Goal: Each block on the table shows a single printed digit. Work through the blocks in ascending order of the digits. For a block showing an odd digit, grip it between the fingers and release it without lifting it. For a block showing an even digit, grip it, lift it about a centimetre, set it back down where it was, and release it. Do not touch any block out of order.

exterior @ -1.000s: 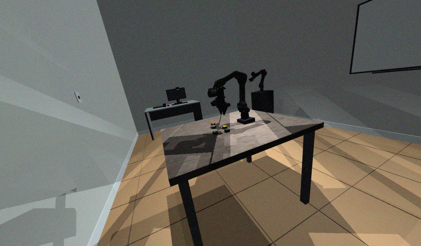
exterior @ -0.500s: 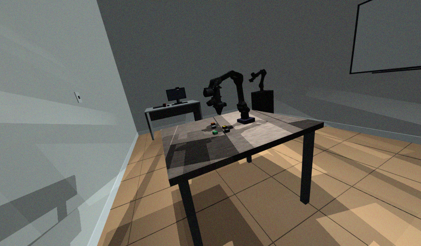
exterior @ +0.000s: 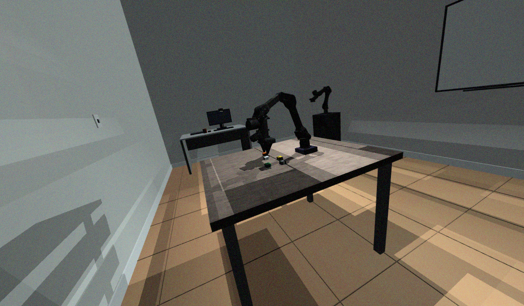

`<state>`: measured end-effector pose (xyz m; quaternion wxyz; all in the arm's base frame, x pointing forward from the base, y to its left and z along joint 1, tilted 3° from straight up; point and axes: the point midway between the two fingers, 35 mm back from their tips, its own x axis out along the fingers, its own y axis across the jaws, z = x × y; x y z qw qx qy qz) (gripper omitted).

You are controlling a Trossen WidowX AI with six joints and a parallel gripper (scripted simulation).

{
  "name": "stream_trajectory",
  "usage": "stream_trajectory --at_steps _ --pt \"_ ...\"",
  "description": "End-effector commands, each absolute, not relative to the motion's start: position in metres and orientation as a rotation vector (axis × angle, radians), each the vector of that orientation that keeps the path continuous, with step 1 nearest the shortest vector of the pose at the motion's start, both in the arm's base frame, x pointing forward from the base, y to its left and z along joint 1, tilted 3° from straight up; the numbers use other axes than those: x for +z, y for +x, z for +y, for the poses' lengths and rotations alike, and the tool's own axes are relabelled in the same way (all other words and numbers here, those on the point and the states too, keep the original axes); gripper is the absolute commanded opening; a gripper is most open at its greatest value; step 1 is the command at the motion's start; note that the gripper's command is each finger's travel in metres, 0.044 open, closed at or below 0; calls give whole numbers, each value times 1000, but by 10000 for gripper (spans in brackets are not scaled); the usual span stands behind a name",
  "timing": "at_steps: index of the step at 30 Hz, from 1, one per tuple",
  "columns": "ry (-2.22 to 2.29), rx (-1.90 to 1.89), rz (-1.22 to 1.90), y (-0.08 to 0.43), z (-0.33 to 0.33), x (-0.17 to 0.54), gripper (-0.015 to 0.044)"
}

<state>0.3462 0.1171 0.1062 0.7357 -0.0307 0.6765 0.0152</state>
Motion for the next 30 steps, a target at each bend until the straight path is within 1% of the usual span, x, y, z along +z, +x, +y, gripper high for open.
stream_trajectory --at_steps 1,4,11,30 --pt "-79 22 1513 343 113 65 330" --pt "-79 22 1513 343 113 63 400" --pt "-79 22 1513 343 113 62 400" --pt "-79 22 1513 345 112 31 400"
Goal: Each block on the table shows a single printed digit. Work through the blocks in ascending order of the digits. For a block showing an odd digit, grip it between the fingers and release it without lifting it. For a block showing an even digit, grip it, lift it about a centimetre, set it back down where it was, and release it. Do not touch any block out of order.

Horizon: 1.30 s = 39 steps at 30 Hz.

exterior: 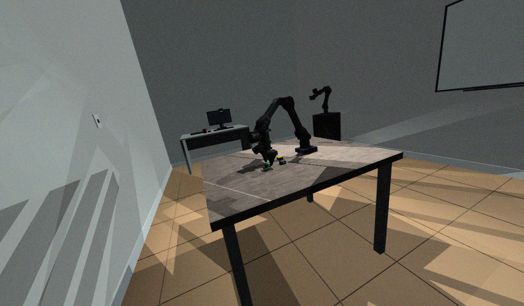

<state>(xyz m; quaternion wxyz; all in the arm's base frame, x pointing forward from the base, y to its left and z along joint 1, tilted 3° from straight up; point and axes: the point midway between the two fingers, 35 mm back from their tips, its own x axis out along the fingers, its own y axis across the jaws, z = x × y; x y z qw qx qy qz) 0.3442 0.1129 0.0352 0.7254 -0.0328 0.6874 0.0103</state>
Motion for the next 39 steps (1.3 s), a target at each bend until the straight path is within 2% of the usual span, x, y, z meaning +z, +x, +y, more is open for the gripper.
stream_trajectory --at_steps 1,4,15,39 --pt "-79 22 1513 345 112 30 400" --pt "-79 22 1513 345 112 27 400" --pt "-79 22 1513 345 112 27 120" --pt "-79 22 1513 345 112 27 120"
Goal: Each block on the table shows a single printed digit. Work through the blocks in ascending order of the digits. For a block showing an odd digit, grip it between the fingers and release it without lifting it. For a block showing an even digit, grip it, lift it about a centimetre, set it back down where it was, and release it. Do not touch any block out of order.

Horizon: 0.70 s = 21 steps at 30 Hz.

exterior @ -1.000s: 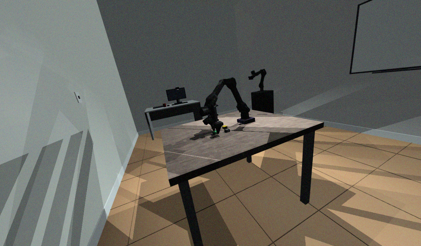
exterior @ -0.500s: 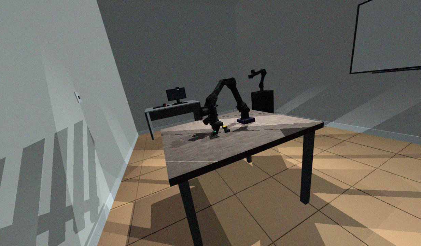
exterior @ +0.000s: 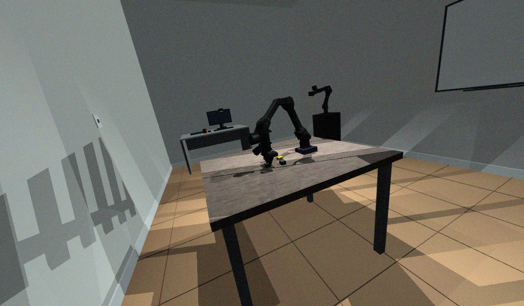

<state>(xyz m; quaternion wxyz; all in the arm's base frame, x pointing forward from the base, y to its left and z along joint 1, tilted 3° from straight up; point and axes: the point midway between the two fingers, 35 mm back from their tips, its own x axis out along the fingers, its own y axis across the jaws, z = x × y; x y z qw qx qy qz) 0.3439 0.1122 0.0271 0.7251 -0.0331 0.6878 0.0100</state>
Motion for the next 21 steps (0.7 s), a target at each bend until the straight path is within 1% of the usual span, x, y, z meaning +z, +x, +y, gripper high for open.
stream_trajectory --at_steps 1,2,12,13,16,19,21 --pt "-79 22 1513 345 112 27 120" --pt "-79 22 1513 345 112 27 120" --pt "-79 22 1513 345 112 27 383" --pt "-79 22 1513 345 112 27 400" --pt "-79 22 1513 345 112 30 400" --pt "-79 22 1513 343 113 60 400" --pt "-79 22 1513 343 113 63 400"
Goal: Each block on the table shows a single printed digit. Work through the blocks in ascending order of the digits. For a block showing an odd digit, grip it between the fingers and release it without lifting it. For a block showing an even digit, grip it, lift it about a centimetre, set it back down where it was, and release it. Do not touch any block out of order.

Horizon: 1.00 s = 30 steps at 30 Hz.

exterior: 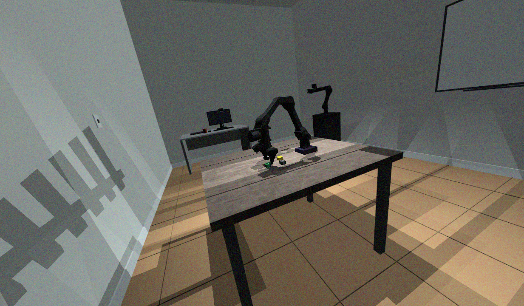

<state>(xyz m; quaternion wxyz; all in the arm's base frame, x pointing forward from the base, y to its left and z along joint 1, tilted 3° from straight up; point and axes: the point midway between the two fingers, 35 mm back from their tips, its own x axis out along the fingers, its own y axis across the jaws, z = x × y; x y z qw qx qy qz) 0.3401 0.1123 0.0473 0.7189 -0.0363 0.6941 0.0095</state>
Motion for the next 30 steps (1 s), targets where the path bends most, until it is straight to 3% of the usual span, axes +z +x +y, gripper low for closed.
stream_trajectory --at_steps 1,2,13,21,30 --pt "-79 22 1513 343 113 63 400" --pt "-79 22 1513 343 113 63 400" --pt "-79 22 1513 338 116 144 120" --pt "-78 22 1513 336 117 144 120" --pt "-77 24 1520 255 135 138 120"
